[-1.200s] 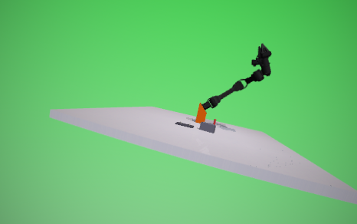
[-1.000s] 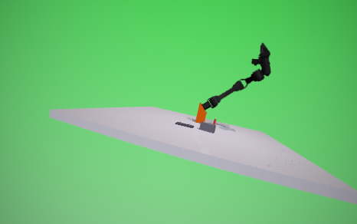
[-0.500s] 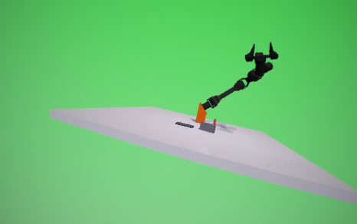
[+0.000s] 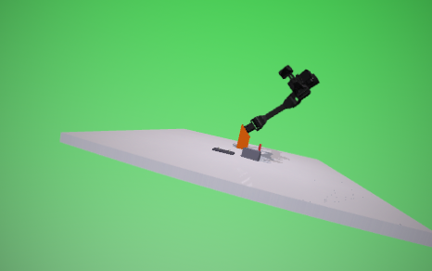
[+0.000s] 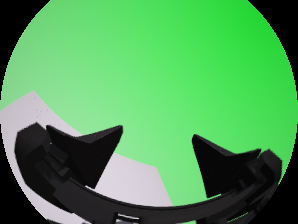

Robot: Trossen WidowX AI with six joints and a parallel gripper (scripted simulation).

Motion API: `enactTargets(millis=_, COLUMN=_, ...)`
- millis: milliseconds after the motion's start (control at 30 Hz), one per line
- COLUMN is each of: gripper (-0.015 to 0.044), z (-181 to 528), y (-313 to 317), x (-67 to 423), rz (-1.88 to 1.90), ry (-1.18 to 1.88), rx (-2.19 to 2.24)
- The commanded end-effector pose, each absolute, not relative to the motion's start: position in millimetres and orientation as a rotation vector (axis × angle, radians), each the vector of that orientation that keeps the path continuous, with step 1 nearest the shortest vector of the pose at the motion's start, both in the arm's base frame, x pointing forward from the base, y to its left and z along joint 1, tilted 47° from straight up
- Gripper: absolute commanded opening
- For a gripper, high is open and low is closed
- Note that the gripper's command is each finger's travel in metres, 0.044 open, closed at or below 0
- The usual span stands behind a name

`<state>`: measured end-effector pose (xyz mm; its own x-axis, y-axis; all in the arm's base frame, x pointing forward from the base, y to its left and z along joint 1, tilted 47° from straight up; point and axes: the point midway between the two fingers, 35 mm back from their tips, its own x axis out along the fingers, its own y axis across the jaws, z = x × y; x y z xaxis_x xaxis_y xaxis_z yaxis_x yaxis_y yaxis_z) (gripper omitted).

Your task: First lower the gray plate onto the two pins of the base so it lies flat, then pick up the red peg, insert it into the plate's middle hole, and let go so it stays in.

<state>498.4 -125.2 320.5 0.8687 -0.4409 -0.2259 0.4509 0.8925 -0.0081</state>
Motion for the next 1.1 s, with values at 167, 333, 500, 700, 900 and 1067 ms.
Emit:
enactTargets(millis=167, gripper=0.0440, z=178.8, y=-94.7, x=482.9, rz=0.067, ry=0.790, rx=-0.398)
enactTargets(millis=333, gripper=0.0440, z=125.8, y=-74.9, x=452.8, rz=0.410, ry=0.941, rx=-0.508)
enactTargets(millis=500, gripper=0.0440, z=88.4, y=-50.3, x=412.9, rz=0.795, ry=0.988, rx=-0.536)
enactTargets(millis=700, gripper=0.0440, z=72.0, y=-15.7, x=360.6, rz=1.259, ry=0.843, rx=-0.434)
enactTargets(millis=900, gripper=0.0440, z=74.5, y=-7.5, x=353.9, rz=1.347, ry=0.771, rx=-0.387)
enactTargets(millis=1067, gripper=0.0440, z=74.5, y=-7.5, x=353.9, rz=1.347, ry=0.771, rx=-0.387)
